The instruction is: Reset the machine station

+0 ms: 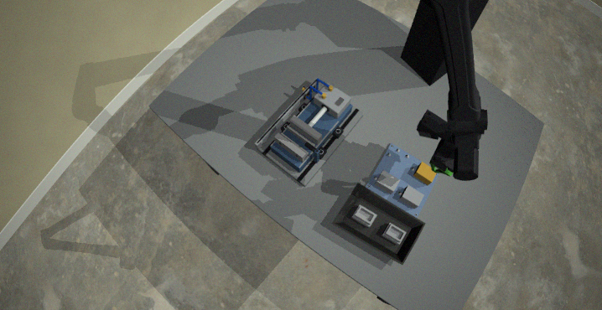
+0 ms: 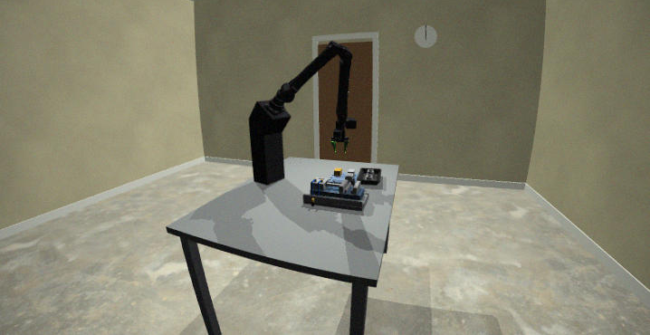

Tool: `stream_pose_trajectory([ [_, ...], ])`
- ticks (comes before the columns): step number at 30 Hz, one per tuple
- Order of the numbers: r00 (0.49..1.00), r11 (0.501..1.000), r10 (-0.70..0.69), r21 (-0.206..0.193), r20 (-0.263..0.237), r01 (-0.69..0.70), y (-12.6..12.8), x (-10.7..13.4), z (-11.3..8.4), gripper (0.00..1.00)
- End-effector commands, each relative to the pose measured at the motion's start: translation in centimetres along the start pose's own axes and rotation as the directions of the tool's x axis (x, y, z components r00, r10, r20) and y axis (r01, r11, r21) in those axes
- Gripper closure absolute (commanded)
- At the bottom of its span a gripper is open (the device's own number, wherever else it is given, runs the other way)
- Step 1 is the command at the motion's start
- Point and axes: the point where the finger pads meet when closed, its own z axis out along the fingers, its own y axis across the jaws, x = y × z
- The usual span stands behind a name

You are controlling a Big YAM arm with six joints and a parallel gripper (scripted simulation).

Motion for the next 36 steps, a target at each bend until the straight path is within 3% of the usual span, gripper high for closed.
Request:
stream_pose_trajectory([
  [1,1.0,1.0,-0.001,-0.017,-0.019,0.0,0.27,1.08,-2.3,0.36],
  [12,1.0,1.0,0.003,-0.023,-0.023,-0.003,0.67,1.24,-3.03,0.36],
  [13,1.0,1.0,0.003,-0.025,-0.024,-0.004,0.73,1.27,-3.04,1.0],
  [36,1.0,0.999,0.002,-0.034,-0.029,-0.003,1.05,1.42,-3.06,1.0],
])
